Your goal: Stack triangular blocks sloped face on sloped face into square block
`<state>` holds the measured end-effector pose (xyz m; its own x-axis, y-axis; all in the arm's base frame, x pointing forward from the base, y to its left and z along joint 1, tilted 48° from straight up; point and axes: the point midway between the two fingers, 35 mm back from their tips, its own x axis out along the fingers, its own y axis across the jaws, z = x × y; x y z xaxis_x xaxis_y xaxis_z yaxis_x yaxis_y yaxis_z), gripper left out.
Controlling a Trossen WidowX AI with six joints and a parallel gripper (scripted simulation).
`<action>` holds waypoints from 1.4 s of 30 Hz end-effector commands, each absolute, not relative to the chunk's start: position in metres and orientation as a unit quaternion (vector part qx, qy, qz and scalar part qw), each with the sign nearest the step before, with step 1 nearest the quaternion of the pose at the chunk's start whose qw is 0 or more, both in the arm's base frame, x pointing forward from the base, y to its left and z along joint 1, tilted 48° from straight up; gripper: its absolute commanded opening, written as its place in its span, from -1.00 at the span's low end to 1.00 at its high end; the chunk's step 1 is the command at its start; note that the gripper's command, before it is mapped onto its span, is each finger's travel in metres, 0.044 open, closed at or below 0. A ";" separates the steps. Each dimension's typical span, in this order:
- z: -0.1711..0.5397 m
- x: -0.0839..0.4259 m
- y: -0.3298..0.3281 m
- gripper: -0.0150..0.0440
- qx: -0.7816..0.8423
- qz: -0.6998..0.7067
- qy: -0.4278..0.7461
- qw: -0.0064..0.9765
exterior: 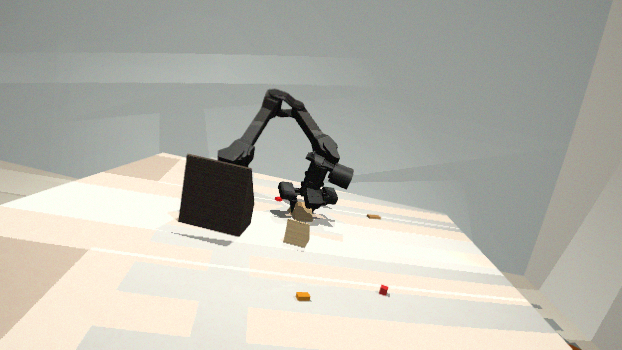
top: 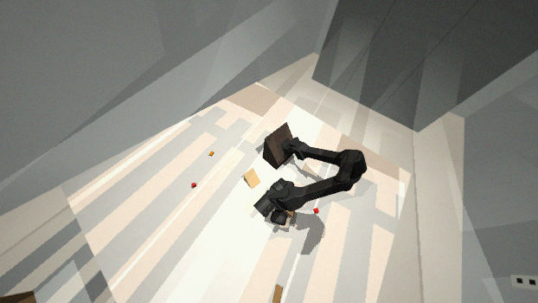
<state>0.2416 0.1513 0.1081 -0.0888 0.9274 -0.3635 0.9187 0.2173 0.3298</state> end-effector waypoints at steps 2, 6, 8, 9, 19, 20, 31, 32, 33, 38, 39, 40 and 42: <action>0.113 0.243 0.143 -0.31 0.629 0.004 0.734 0.257; 0.124 0.244 0.129 -0.49 0.635 -0.006 0.728 0.259; 0.129 0.244 0.122 -0.49 0.638 -0.011 0.725 0.260; 0.132 0.243 0.118 -0.49 0.640 -0.013 0.723 0.260; 0.165 0.235 0.085 -0.49 0.653 -0.030 0.712 0.255; 0.169 0.234 0.082 -0.49 0.655 -0.031 0.711 0.254; 0.170 0.229 0.082 -0.49 0.645 -0.067 0.720 0.248; 0.170 0.228 0.083 -0.49 0.640 -0.080 0.722 0.249; 0.170 0.228 0.083 -0.49 0.636 -0.093 0.724 0.250; 0.169 0.224 0.087 -0.49 0.617 -0.158 0.726 0.259; 0.169 0.224 0.088 -0.49 0.614 -0.171 0.725 0.261; 0.169 0.223 0.088 -0.49 0.611 -0.184 0.724 0.263; 0.169 0.223 0.089 -0.49 0.606 -0.210 0.719 0.269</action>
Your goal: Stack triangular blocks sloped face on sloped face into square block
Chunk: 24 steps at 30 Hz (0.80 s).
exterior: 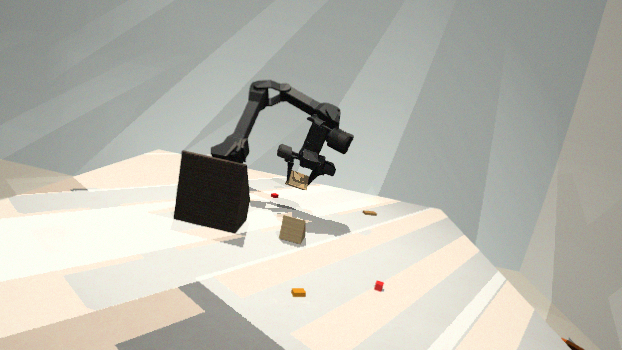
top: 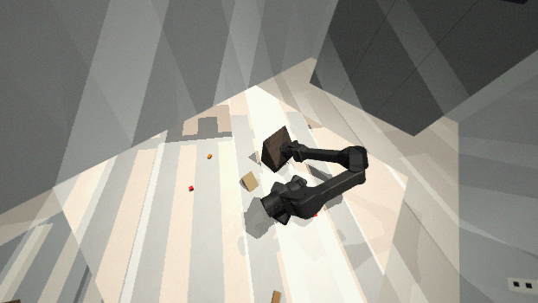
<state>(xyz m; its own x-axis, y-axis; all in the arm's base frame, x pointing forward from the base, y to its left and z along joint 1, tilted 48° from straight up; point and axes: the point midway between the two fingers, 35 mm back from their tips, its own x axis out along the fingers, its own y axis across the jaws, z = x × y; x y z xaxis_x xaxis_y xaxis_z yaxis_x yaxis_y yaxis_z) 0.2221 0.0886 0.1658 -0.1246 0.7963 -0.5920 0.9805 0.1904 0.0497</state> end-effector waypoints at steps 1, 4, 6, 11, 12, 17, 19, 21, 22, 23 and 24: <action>0.169 0.222 0.089 -0.49 0.604 -0.222 0.716 0.272; 0.170 0.222 0.090 -0.49 0.600 -0.259 0.703 0.281; 0.171 0.222 0.090 -0.49 0.599 -0.282 0.693 0.287; 0.174 0.224 0.091 -0.49 0.601 -0.337 0.658 0.303; 0.175 0.225 0.091 -0.49 0.603 -0.347 0.650 0.306; 0.182 0.228 0.092 -0.49 0.615 -0.392 0.604 0.320; 0.185 0.230 0.092 -0.49 0.622 -0.408 0.584 0.325; 0.187 0.231 0.092 -0.49 0.628 -0.417 0.570 0.328; 0.187 0.231 0.092 -0.49 0.628 -0.418 0.568 0.328; 0.187 0.231 0.092 -0.49 0.628 -0.418 0.568 0.328; 0.187 0.231 0.092 -0.49 0.628 -0.418 0.568 0.328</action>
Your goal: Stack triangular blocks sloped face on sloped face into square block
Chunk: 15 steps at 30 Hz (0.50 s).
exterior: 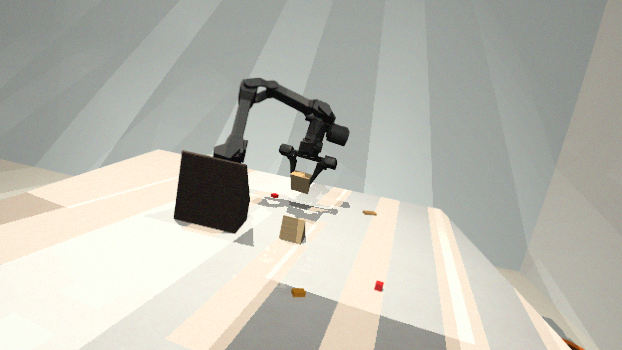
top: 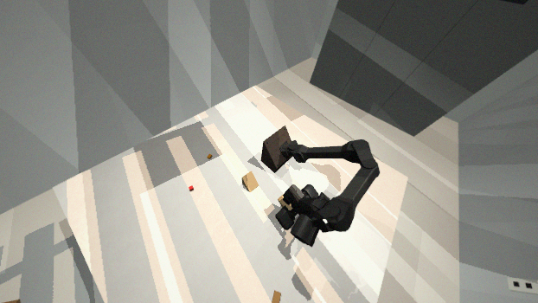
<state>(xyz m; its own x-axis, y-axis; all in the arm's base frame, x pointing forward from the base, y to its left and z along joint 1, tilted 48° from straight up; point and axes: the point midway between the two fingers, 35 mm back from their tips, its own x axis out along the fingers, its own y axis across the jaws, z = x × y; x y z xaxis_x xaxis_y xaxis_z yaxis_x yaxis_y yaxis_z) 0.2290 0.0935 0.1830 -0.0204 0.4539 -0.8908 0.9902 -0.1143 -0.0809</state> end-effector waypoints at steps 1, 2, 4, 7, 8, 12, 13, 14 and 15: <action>0.187 0.231 0.092 -0.49 0.628 -0.418 0.568 0.328; 0.187 0.231 0.092 -0.49 0.628 -0.418 0.568 0.328; 0.186 0.232 0.089 -0.49 0.628 -0.419 0.567 0.328; 0.179 0.238 0.078 -0.49 0.628 -0.421 0.566 0.330; 0.177 0.239 0.074 -0.49 0.627 -0.421 0.565 0.331; 0.168 0.245 0.057 -0.49 0.626 -0.423 0.564 0.333; 0.166 0.246 0.053 -0.49 0.626 -0.424 0.563 0.333; 0.164 0.248 0.049 -0.49 0.626 -0.424 0.563 0.333; 0.162 0.249 0.045 -0.49 0.626 -0.424 0.563 0.334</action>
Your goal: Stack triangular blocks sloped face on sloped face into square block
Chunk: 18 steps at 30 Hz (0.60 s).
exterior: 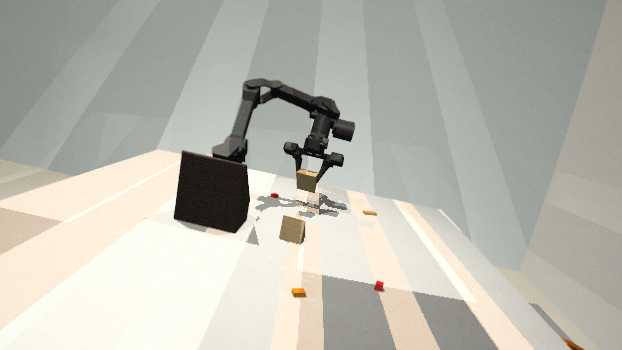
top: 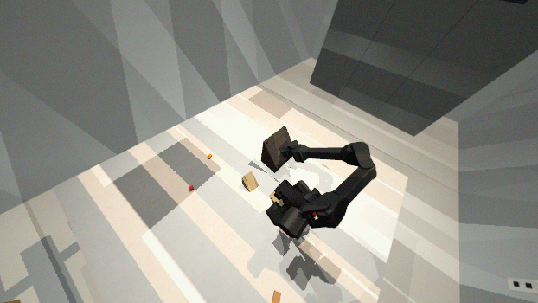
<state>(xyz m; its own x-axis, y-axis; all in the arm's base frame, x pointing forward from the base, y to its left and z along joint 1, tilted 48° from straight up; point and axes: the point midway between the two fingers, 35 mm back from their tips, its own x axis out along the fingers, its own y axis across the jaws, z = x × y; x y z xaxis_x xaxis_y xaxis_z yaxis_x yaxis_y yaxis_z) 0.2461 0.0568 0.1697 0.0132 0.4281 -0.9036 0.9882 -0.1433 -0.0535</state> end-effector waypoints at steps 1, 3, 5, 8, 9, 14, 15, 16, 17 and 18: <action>0.159 0.250 0.041 -0.49 0.626 -0.425 0.563 0.334; 0.155 0.252 0.032 -0.49 0.625 -0.425 0.563 0.334; 0.151 0.253 0.024 -0.49 0.625 -0.426 0.563 0.334; 0.145 0.255 0.011 -0.49 0.625 -0.426 0.563 0.334; 0.142 0.255 0.006 -0.49 0.625 -0.426 0.563 0.334; 0.132 0.256 -0.015 -0.49 0.625 -0.425 0.564 0.333; 0.130 0.256 -0.020 -0.49 0.625 -0.425 0.564 0.333; 0.128 0.255 -0.024 -0.49 0.625 -0.425 0.565 0.332; 0.125 0.255 -0.028 -0.49 0.625 -0.424 0.565 0.332; 0.123 0.254 -0.033 -0.49 0.625 -0.424 0.565 0.331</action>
<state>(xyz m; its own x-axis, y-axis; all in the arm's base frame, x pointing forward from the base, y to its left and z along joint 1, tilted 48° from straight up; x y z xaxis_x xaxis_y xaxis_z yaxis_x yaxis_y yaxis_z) 0.2561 -0.0203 0.1310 0.0081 0.4249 -0.9052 0.9880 -0.1431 -0.0583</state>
